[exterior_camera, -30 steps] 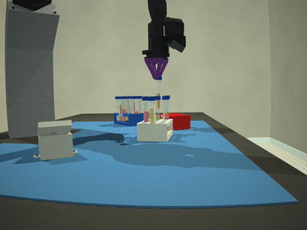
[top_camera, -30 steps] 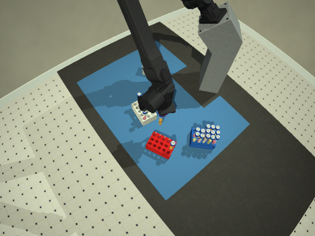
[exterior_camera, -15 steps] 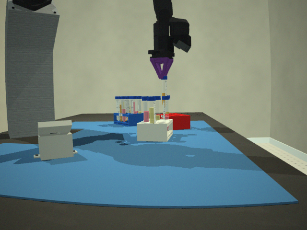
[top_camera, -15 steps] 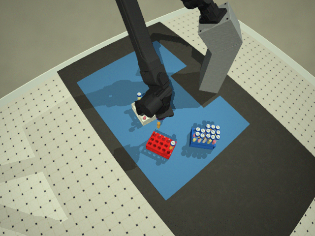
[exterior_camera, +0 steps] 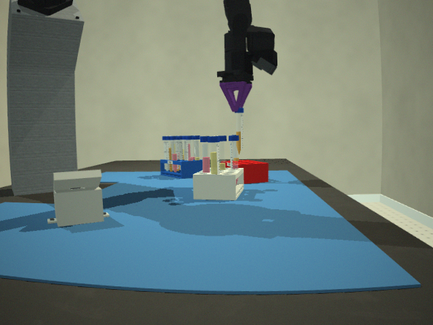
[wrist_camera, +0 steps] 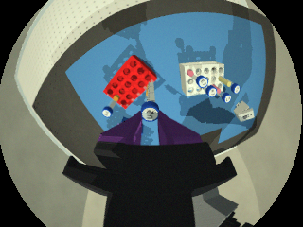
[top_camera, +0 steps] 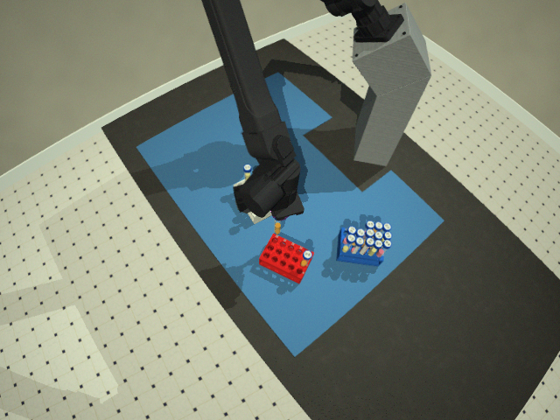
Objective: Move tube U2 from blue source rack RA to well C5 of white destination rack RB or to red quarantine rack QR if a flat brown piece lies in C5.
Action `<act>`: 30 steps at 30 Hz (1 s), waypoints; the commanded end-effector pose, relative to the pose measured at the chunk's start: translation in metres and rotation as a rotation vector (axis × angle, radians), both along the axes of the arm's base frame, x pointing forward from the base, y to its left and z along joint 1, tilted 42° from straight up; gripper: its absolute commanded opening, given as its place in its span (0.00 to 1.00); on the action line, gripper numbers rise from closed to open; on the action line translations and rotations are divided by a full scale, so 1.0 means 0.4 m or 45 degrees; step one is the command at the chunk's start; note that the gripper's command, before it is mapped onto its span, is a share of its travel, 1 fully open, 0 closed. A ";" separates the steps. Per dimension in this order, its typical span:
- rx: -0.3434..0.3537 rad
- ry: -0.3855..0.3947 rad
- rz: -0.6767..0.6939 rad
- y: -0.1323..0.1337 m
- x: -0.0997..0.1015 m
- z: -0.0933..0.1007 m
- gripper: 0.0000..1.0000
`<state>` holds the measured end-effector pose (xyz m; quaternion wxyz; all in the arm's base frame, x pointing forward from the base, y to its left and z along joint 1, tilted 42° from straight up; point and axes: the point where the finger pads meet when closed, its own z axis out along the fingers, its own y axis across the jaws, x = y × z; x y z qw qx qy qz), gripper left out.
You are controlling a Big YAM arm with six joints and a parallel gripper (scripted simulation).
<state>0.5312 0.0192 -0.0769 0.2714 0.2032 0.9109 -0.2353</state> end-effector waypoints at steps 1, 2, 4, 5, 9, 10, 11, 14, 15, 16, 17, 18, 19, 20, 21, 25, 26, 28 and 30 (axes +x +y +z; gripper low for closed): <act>0.007 -0.026 0.025 0.047 0.033 0.025 0.00; 0.007 -0.027 0.025 0.049 0.036 0.027 0.00; 0.007 -0.027 0.025 0.049 0.036 0.027 0.00; 0.006 -0.030 0.012 0.024 0.033 0.030 0.00; 0.006 -0.030 0.012 0.024 0.033 0.030 0.00; 0.006 -0.030 0.012 0.024 0.033 0.030 0.00; 0.006 -0.030 0.012 0.024 0.033 0.030 0.00; 0.006 -0.030 0.012 0.024 0.033 0.030 0.00; 0.006 -0.030 0.012 0.024 0.033 0.030 0.00; 0.006 -0.030 0.012 0.024 0.033 0.030 0.00; 0.006 -0.030 0.012 0.024 0.033 0.030 0.00; 0.006 -0.030 0.012 0.024 0.033 0.030 0.00; 0.006 -0.030 0.012 0.024 0.033 0.030 0.00; 0.006 -0.030 0.012 0.024 0.033 0.030 0.00; 0.006 -0.030 0.012 0.024 0.033 0.030 0.00; 0.006 -0.030 0.012 0.024 0.033 0.030 0.00; 0.006 -0.030 0.012 0.024 0.033 0.030 0.00; 0.006 -0.030 0.012 0.024 0.033 0.030 0.00; 0.006 -0.030 0.012 0.024 0.033 0.030 0.00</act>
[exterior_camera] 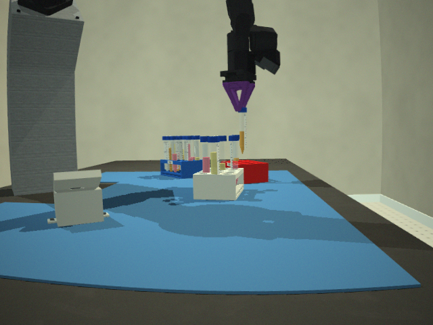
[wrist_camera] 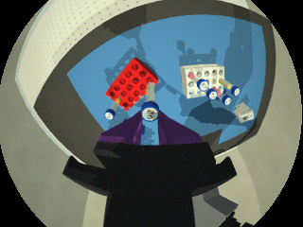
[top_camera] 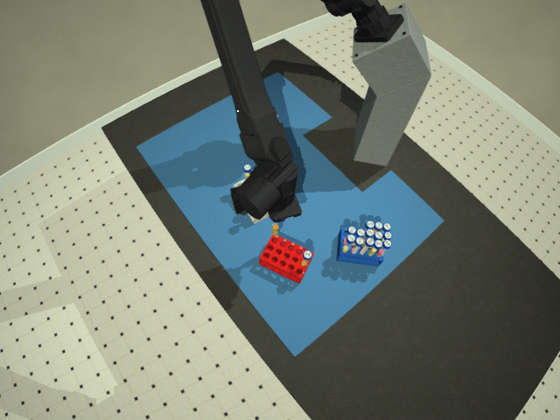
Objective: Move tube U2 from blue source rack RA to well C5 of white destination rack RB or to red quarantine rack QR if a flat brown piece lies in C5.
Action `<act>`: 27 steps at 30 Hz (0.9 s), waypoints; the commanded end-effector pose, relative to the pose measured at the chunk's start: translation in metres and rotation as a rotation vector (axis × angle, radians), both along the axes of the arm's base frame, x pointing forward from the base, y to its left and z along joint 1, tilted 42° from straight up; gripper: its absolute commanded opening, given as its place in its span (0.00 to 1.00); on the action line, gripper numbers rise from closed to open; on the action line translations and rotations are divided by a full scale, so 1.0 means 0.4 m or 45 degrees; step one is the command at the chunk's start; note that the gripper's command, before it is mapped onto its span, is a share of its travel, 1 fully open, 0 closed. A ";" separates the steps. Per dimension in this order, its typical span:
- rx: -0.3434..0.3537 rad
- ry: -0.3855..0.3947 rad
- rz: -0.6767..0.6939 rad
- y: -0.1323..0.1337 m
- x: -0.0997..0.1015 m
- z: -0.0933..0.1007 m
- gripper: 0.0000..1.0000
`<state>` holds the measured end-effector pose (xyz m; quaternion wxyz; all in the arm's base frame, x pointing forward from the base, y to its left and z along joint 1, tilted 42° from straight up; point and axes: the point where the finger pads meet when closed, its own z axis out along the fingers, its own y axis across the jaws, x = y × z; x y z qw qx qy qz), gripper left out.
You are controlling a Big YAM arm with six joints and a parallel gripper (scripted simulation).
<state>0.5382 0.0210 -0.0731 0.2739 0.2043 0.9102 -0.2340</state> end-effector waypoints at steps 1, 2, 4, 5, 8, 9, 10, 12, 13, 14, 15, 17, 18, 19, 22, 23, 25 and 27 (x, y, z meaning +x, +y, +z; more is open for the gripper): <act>0.004 -0.014 0.026 0.047 0.018 0.011 0.00; 0.002 -0.007 0.026 0.047 0.016 0.003 0.00; 0.004 -0.022 0.013 0.022 0.018 0.020 0.00; 0.004 -0.022 0.013 0.022 0.018 0.020 0.00; 0.004 -0.022 0.013 0.022 0.018 0.020 0.00; 0.004 -0.022 0.013 0.022 0.018 0.020 0.00; 0.004 -0.022 0.013 0.022 0.018 0.020 0.00; 0.003 -0.012 0.029 0.047 0.020 0.012 0.00; 0.000 -0.005 0.027 0.042 0.019 0.005 0.00; -0.001 -0.003 0.026 0.039 0.019 0.003 0.00; 0.000 -0.006 0.024 0.035 0.022 0.006 0.00; 0.001 -0.016 0.020 0.027 0.029 0.014 0.00; 0.000 -0.016 0.018 0.022 0.030 0.014 0.00; -0.001 -0.012 0.016 0.017 0.031 0.010 0.00; -0.002 -0.012 0.007 0.001 0.034 0.004 0.00; 0.000 -0.020 0.003 -0.002 0.038 0.010 0.00; 0.000 -0.020 0.003 -0.002 0.038 0.010 0.00; 0.004 -0.031 0.017 0.014 0.042 0.016 0.00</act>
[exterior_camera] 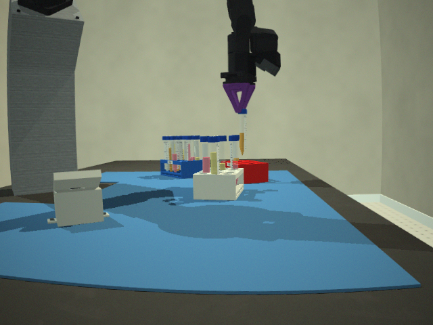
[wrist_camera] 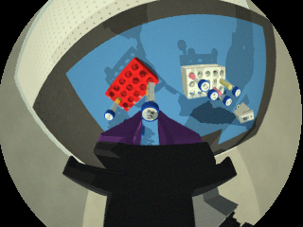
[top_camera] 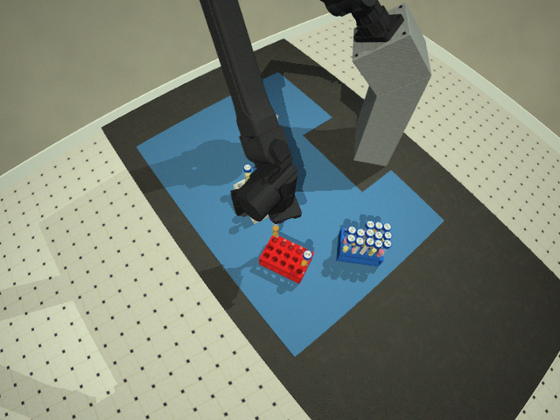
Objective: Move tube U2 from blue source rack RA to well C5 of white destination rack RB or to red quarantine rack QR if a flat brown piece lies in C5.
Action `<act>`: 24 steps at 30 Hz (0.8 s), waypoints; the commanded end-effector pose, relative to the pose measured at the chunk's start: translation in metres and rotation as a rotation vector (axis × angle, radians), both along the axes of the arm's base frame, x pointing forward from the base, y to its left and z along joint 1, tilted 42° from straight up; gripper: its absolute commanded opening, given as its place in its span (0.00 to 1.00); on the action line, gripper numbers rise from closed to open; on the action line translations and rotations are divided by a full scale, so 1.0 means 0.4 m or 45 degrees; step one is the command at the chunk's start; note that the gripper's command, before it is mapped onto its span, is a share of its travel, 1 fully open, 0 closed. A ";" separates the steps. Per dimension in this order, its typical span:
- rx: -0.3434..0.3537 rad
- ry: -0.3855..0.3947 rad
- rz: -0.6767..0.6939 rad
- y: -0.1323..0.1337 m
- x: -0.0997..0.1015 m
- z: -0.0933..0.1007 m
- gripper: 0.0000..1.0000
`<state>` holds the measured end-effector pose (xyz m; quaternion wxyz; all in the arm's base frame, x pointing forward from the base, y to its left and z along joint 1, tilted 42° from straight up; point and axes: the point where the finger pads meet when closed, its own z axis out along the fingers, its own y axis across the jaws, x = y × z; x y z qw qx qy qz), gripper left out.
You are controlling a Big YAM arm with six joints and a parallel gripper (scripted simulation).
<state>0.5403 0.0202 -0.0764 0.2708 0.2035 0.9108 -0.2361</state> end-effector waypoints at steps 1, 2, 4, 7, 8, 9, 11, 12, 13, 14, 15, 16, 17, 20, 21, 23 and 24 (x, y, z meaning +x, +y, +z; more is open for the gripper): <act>0.006 -0.037 0.017 0.013 0.037 0.018 0.00; 0.005 -0.034 0.013 0.008 0.036 0.012 0.00; 0.005 -0.031 0.008 0.002 0.037 0.009 0.00; 0.008 -0.044 0.008 0.001 0.044 0.021 0.00; 0.007 -0.040 0.011 0.003 0.043 0.017 0.00; 0.006 -0.034 0.014 0.005 0.041 0.010 0.00; 0.005 -0.030 0.012 0.002 0.041 0.005 0.00; 0.006 -0.036 0.008 -0.002 0.043 0.010 0.00; 0.007 -0.042 0.004 -0.006 0.046 0.016 0.00; 0.007 -0.042 0.004 -0.006 0.046 0.016 0.00; 0.007 -0.042 0.004 -0.006 0.046 0.016 0.00; 0.009 -0.047 0.016 0.010 0.047 0.019 0.00; 0.008 -0.041 0.018 0.010 0.045 0.012 0.00; 0.005 -0.031 0.012 0.000 0.043 0.001 0.00; 0.006 -0.035 0.010 -0.003 0.045 0.005 0.00; 0.007 -0.043 0.005 -0.010 0.049 0.012 0.00; 0.007 -0.041 0.005 -0.010 0.049 0.010 0.00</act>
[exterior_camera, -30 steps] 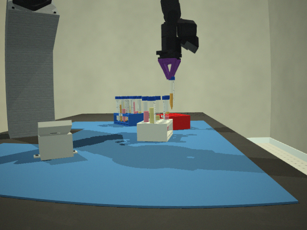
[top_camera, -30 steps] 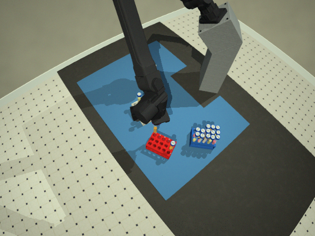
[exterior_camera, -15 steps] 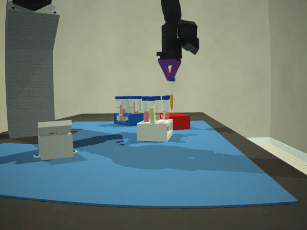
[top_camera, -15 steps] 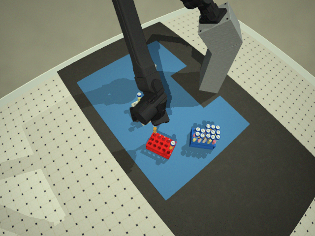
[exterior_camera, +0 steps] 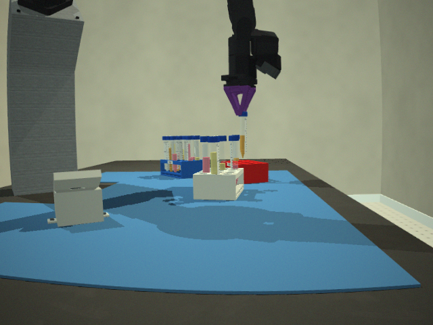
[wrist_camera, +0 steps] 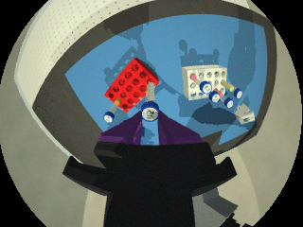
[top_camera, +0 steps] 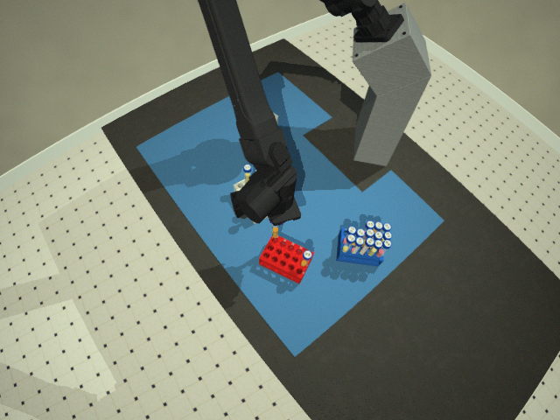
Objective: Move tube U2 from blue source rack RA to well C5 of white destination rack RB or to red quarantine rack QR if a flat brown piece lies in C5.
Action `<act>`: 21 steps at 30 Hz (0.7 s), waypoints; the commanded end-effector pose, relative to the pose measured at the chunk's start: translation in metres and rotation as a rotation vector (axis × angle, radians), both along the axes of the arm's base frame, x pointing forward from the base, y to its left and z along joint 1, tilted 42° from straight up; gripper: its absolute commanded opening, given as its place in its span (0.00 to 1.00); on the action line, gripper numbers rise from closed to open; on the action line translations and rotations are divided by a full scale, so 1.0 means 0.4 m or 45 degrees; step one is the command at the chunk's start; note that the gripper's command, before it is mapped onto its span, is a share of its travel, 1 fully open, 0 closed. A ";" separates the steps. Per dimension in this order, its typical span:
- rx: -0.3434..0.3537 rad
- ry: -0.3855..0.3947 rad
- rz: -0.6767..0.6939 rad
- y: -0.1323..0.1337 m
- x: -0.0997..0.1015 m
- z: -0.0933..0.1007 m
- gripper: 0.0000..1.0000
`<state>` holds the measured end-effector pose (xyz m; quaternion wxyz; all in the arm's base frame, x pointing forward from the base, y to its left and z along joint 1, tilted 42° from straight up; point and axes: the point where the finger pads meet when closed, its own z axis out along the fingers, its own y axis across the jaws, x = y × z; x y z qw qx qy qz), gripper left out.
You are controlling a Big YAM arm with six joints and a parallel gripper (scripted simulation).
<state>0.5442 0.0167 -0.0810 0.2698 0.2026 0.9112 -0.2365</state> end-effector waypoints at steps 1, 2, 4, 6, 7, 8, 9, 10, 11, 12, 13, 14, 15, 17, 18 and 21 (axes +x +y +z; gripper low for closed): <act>0.007 -0.040 0.007 0.002 0.037 0.016 0.00; 0.006 -0.035 0.012 0.006 0.035 0.009 0.00; 0.005 -0.032 0.015 0.009 0.034 0.005 0.00; 0.008 -0.046 0.008 0.001 0.041 0.019 0.00; 0.008 -0.046 0.008 0.001 0.041 0.019 0.00; 0.008 -0.046 0.008 0.001 0.041 0.019 0.00; 0.011 -0.056 0.007 0.003 0.045 0.027 0.00; 0.009 -0.049 0.007 0.000 0.043 0.021 0.00; 0.007 -0.043 0.007 -0.002 0.041 0.015 0.00; 0.006 -0.038 0.006 -0.004 0.040 0.009 0.00; 0.005 -0.034 0.006 -0.004 0.038 0.003 0.00; 0.005 -0.033 0.008 -0.002 0.038 0.001 0.00; 0.006 -0.035 0.010 0.000 0.039 0.003 0.00; 0.007 -0.042 0.010 -0.002 0.041 0.011 0.00; 0.007 -0.042 0.007 -0.006 0.042 0.010 0.00; 0.005 -0.033 0.006 -0.009 0.039 -0.003 0.00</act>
